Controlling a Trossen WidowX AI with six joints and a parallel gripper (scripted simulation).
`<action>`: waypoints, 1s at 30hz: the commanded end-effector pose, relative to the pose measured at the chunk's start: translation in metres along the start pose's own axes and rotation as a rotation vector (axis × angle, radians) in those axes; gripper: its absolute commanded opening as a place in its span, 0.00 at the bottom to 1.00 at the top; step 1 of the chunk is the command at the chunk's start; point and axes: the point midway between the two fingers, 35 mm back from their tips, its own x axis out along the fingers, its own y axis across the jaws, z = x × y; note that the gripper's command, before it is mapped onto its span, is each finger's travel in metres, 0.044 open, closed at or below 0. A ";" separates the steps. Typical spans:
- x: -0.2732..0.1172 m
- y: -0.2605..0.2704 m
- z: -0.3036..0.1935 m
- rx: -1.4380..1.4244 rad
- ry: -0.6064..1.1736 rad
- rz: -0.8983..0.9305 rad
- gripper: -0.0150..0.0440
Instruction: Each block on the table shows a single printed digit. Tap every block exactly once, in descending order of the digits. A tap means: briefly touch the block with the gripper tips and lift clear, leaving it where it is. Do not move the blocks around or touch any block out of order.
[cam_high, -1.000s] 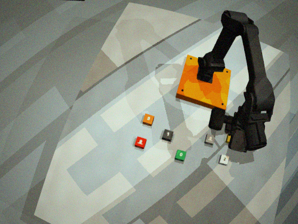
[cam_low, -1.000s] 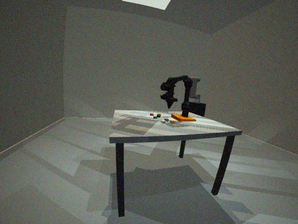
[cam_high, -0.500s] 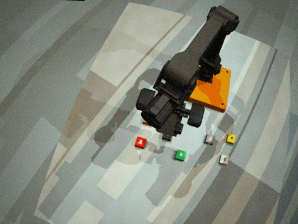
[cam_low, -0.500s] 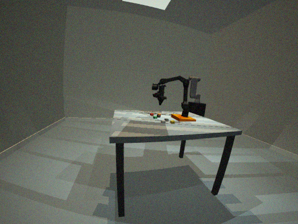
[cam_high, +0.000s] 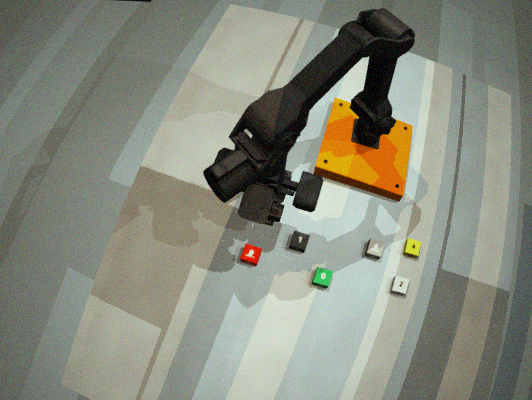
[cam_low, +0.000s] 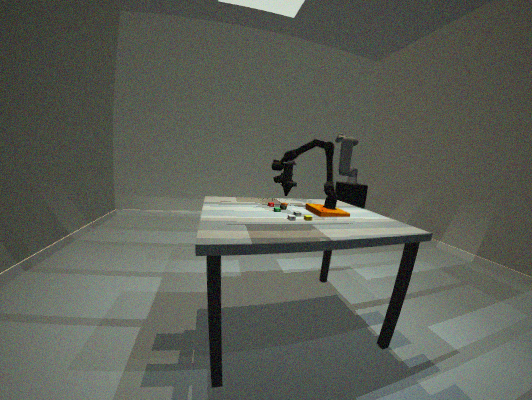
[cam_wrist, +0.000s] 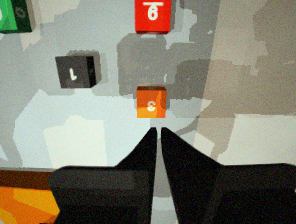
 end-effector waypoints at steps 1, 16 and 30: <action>0.023 0.001 -0.005 -0.004 0.010 0.003 0.29; 0.041 0.001 -0.004 -0.004 0.010 0.003 0.29; 0.047 0.002 -0.004 0.000 0.008 0.004 0.29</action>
